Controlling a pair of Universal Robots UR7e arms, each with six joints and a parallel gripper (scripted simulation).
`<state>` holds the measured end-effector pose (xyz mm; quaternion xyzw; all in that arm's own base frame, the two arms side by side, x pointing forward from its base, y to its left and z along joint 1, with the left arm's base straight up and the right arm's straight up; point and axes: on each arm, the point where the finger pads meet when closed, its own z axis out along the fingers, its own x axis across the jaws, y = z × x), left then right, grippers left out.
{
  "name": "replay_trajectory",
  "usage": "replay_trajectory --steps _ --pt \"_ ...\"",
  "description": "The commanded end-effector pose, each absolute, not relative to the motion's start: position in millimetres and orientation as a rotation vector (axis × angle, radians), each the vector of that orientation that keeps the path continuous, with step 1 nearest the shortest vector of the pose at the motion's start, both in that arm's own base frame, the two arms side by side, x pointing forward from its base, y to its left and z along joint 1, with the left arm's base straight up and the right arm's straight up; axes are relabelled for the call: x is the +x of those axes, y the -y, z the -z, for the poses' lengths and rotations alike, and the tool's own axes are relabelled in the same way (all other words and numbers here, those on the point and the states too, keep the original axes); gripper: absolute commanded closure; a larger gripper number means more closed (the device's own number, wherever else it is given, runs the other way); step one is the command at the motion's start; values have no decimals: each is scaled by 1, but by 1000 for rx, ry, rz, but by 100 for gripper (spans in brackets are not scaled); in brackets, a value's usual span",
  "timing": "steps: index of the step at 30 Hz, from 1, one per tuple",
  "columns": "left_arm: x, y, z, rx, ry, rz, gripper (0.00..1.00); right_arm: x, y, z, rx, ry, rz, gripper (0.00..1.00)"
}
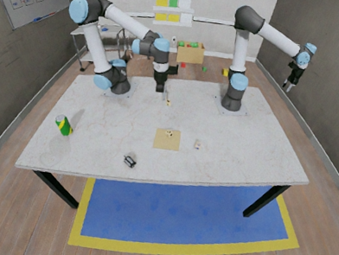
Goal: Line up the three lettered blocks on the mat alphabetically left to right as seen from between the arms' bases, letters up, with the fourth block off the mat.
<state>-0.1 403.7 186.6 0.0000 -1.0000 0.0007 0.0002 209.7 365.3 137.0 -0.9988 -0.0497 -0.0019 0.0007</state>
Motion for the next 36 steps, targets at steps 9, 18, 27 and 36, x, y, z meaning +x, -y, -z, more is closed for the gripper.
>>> replay_trajectory --steps 9,18,27,36 --pt "0 -404 -187 0 3142 0 0 313 -440 -143 -3140 93 0 43" --pt "0 -404 -187 0 3142 0 0 382 -466 -131 -3141 58 0 43" --pt "0 -404 -187 0 3142 0 0 415 -474 -123 -3141 42 0 43" --pt "0 -404 -187 0 3142 0 0 416 -474 -123 -3141 42 0 43"
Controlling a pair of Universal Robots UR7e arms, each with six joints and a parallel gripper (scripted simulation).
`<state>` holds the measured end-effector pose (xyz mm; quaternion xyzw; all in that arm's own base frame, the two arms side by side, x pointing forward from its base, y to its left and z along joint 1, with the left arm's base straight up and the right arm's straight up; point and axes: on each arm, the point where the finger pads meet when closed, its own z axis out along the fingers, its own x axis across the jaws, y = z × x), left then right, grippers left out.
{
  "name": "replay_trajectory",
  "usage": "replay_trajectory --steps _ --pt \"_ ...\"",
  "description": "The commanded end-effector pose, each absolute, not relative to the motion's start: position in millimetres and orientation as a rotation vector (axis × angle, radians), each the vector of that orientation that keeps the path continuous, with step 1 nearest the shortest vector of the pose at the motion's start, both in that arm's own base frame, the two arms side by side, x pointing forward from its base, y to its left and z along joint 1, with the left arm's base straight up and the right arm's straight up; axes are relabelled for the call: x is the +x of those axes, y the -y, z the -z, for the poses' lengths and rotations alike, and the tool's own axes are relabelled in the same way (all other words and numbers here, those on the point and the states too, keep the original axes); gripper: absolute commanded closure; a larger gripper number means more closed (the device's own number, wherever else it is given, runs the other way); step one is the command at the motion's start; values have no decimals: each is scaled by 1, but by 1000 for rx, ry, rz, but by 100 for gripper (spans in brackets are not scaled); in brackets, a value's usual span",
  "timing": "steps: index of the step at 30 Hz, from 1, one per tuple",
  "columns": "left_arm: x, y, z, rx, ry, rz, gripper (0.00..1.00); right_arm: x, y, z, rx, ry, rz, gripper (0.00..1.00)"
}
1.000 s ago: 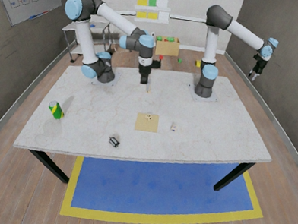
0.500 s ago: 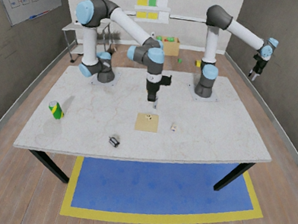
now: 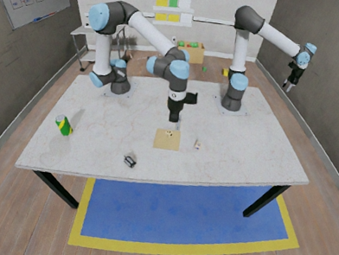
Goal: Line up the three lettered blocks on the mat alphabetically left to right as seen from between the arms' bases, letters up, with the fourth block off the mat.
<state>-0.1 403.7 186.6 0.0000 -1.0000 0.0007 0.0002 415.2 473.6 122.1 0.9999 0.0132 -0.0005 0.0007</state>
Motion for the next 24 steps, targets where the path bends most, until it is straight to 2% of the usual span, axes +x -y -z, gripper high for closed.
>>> replay_trajectory --steps 1,16,24 --pt "0 -404 -187 0 3142 0 0 416 -474 -123 3141 -42 0 43" --pt "0 -404 -187 0 3142 0 0 416 -474 -110 3141 -42 0 43" --pt "0 -404 -187 0 3142 0 0 416 -474 -75 3141 -42 0 43"
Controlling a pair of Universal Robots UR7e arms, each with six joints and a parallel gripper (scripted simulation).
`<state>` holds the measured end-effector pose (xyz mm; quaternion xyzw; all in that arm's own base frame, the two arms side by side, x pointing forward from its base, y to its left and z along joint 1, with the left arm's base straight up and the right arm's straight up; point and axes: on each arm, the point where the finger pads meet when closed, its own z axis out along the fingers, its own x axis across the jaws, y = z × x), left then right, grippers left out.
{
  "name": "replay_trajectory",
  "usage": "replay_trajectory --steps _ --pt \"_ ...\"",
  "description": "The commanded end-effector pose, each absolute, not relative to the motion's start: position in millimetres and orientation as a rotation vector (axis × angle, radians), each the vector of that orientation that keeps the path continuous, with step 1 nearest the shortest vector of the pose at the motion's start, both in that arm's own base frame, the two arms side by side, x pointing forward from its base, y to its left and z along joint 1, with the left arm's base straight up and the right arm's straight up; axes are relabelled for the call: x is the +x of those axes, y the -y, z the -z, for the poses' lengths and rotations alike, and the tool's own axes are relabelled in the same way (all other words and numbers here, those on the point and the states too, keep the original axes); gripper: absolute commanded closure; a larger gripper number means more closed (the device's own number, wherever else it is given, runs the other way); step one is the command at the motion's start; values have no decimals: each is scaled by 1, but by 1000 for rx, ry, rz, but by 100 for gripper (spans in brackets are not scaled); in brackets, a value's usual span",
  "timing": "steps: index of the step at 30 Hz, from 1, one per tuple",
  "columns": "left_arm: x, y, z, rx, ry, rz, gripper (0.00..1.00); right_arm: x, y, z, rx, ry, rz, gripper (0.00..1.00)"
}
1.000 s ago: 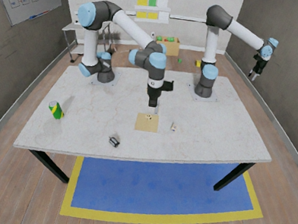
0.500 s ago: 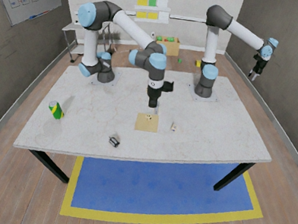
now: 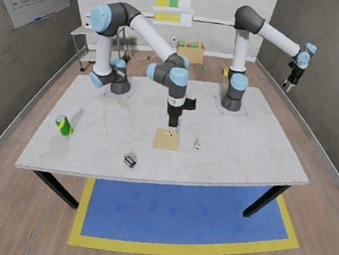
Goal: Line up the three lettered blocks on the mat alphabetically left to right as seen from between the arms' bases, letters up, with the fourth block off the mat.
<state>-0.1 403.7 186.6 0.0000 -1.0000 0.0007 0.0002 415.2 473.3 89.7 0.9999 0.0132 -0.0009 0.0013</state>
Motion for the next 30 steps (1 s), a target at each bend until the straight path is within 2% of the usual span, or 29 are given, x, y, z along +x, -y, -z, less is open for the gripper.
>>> replay_trajectory --steps 1,14,30 --pt "0 -404 -187 0 3142 0 0 416 -474 -70 3141 -42 0 43" --pt "0 -404 -187 0 3142 0 0 416 -474 -30 3141 -42 0 43" --pt "0 -404 -187 0 3142 0 0 416 -474 -27 3141 -42 0 43"
